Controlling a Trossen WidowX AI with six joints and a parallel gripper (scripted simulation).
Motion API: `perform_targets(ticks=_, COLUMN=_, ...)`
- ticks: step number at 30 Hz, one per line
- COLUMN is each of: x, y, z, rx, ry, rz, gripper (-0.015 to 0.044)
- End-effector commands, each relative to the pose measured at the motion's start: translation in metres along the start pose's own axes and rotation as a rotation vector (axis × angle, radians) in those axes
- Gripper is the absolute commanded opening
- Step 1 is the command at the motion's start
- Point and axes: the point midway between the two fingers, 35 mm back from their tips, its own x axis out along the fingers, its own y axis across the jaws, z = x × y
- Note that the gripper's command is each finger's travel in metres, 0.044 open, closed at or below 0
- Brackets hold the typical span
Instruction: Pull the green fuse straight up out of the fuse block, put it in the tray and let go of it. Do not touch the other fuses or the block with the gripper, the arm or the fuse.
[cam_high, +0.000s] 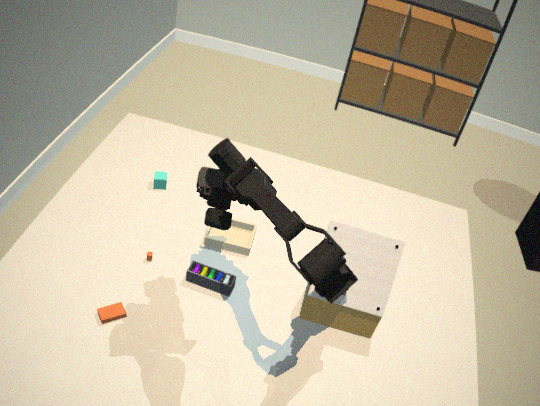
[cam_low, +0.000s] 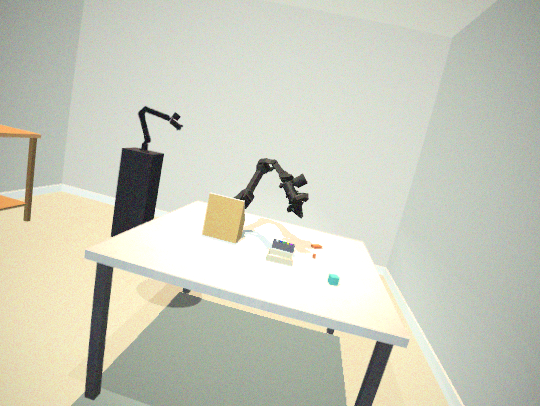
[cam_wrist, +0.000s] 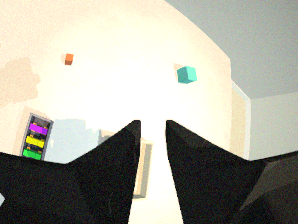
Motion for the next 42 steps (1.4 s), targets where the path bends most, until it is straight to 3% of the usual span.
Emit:
perform_targets(ticks=1, x=0.034, y=0.068, z=-0.025, rx=0.915, ry=0.341, rz=0.178, gripper=0.0074)
perform_targets(ticks=10, x=0.046, y=0.108, z=-0.040, rx=1.386, ry=0.628, rz=0.141, gripper=0.0074)
perform_targets(ticks=20, x=0.049, y=0.141, z=-0.054, rx=1.871, ry=0.897, rz=-0.054, gripper=0.0074)
perform_targets(ticks=42, x=0.048, y=0.141, z=-0.058, rx=1.884, ry=0.904, rz=-0.062, gripper=0.0074)
